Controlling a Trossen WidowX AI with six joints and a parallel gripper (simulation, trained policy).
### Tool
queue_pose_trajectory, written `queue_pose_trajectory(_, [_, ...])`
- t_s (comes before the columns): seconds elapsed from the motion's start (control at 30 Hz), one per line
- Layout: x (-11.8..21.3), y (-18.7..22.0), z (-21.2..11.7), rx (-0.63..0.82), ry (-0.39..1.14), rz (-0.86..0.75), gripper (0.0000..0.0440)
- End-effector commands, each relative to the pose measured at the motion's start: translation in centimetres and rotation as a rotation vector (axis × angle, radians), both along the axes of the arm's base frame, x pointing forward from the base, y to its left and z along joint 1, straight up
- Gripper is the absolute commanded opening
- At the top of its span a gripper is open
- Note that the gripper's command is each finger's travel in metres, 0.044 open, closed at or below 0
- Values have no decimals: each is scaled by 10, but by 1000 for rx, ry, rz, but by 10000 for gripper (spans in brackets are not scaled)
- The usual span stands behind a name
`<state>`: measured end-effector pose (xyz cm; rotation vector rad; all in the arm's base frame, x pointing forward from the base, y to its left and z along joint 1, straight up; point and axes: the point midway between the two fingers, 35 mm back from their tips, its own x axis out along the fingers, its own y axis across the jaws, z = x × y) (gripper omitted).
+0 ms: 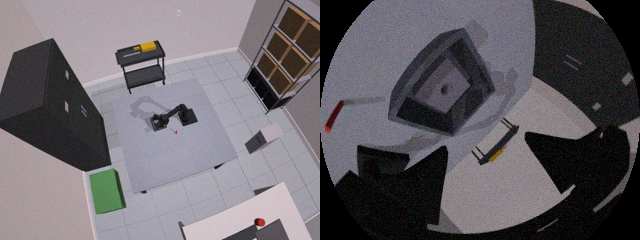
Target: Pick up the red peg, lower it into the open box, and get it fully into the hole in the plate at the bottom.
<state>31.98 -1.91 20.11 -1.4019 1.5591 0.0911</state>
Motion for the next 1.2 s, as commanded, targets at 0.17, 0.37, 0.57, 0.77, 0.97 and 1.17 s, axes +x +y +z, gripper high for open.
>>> queue_pose_trajectory(0.17, [-23, 28, 9, 164, -204, -156, 440])
queue_pose_trajectory(0.37, [-43, 45, 8, 273, -313, -296, 440])
queue_pose_trajectory(0.57, [-65, 59, 2, 372, -400, -458, 440])
queue_pose_trajectory(0.77, [-88, 72, -8, 453, -469, -638, 440])
queue_pose_trajectory(0.97, [-111, 84, -21, 514, -525, -831, 440])
queue_pose_trajectory(1.17, [-131, 95, -40, 552, -572, -1034, 440])
